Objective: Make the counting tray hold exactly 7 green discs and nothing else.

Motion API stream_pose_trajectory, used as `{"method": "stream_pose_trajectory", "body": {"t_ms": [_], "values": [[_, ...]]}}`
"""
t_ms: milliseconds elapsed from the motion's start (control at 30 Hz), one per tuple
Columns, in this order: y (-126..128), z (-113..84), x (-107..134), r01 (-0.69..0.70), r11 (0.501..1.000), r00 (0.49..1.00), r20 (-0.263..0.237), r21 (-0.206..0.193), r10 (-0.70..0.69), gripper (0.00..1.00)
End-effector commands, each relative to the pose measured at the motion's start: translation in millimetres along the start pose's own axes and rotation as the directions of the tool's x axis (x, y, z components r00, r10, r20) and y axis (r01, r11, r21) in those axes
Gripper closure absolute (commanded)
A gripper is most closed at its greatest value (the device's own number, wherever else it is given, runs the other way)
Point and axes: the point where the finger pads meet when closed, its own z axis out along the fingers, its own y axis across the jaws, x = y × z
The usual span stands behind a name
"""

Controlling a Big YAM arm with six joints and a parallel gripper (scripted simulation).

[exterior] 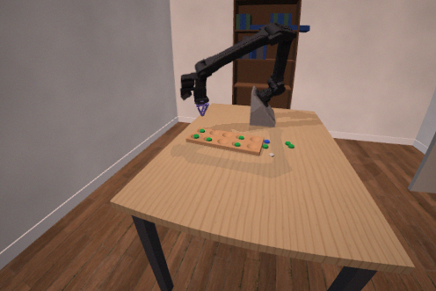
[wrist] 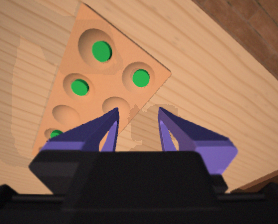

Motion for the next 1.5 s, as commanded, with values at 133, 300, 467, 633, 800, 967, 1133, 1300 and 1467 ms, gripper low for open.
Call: {"method": "stream_pose_trajectory", "body": {"t_ms": [133,300,467,633,800,967,1133,1300,1467], "values": [[5,-14.8,-16,0.025,1.000,0.999,0.044,-0.010,-0.025,0.56],[5,-14.8,-16,0.025,1.000,0.999,0.044,-0.010,-0.025,0.56],[11,-16.2,-10,0.029,1.000,0.999,0.041,-0.002,-0.029,0.56],[35,-18.1,7,0.116,0.993,0.992,0.047,0.013,-0.116,0.56],[68,-36.2,5,0.204,0.979,0.975,0.085,0.024,-0.205,0.56],[98,-29.4,54,0.318,0.947,0.946,0.051,0.042,-0.320,0.56],[129,-44.1,51,0.407,0.911,0.906,0.100,0.059,-0.411,0.56],[147,-32.3,100,0.501,0.863,0.861,0.060,0.064,-0.505,0.56],[174,-52.4,101,0.574,0.816,0.808,0.112,0.073,-0.578,0.56]]}}
